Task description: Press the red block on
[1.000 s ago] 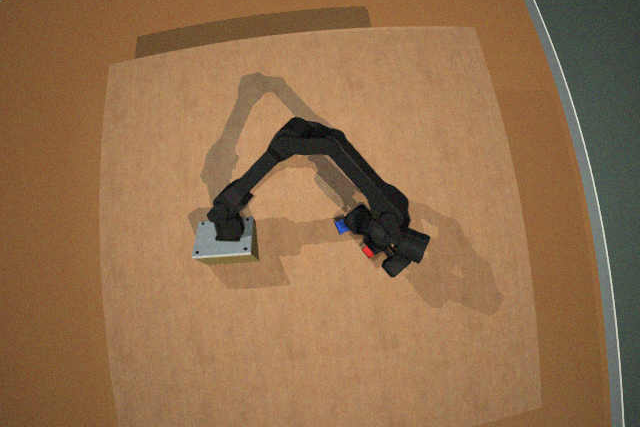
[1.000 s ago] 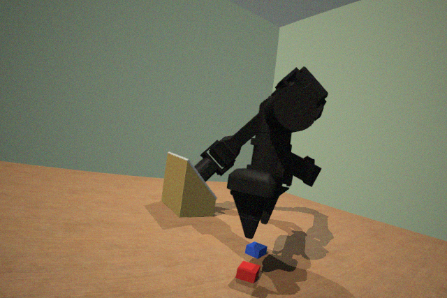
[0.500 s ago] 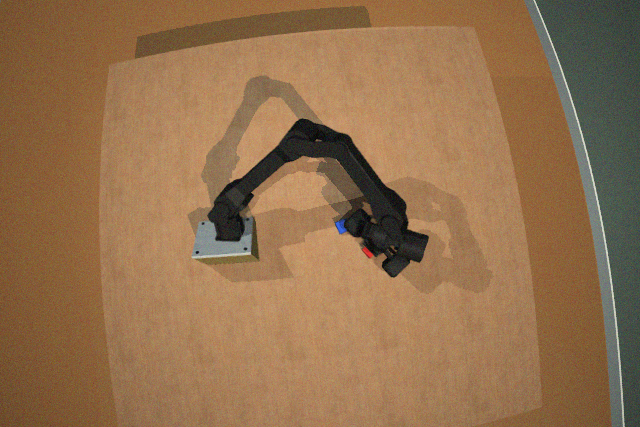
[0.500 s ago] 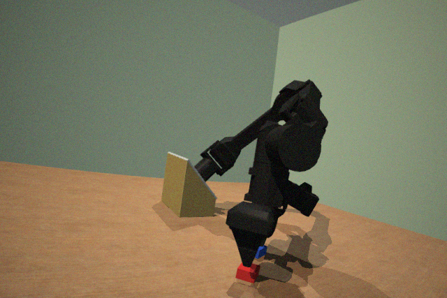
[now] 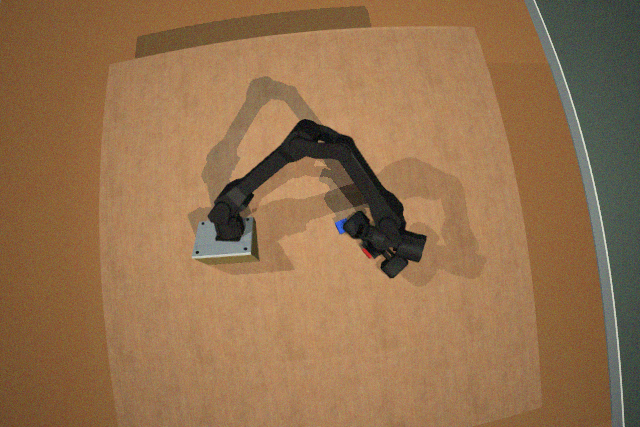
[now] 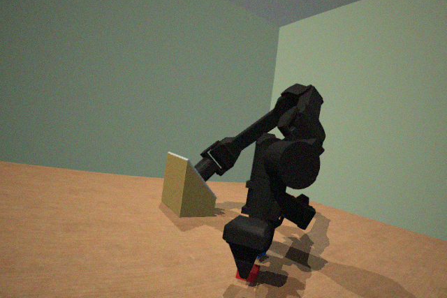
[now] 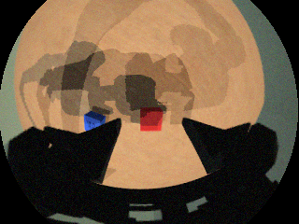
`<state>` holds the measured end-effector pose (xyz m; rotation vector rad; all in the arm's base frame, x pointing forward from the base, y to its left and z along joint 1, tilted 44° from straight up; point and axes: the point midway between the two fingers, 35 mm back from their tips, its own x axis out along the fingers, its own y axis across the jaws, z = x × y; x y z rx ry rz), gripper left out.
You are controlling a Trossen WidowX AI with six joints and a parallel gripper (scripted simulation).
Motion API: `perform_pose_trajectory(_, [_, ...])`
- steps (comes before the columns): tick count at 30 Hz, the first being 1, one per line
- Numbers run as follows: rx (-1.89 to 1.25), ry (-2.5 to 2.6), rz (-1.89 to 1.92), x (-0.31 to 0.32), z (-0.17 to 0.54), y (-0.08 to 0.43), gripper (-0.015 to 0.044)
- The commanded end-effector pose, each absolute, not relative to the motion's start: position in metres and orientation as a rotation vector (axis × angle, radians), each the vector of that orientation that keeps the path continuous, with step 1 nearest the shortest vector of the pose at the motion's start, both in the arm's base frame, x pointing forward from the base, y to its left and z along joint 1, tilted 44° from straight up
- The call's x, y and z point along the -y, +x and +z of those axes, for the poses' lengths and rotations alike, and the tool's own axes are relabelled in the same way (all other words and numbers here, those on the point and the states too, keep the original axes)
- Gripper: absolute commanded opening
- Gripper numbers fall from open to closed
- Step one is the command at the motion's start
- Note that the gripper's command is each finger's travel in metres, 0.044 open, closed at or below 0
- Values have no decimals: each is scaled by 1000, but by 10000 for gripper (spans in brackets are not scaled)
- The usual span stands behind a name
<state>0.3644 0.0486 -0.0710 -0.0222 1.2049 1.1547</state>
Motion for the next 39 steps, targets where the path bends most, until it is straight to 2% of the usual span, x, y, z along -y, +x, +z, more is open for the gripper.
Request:
perform_pose_trajectory(1, [-1215,-8,1156,-54,-78,360,440])
perform_pose_trajectory(7, [-1214,-8,1156,-59,-84,359,440])
perform_pose_trajectory(19, [-1214,-8,1156,-59,-84,359,125])
perform_pose_trajectory(28, [-1214,-8,1156,-59,-84,359,65])
perform_pose_trajectory(31, [-1214,-8,1156,-57,-81,360,0])
perform_pose_trajectory(39, [-1216,-11,1152,-35,-56,370,0])
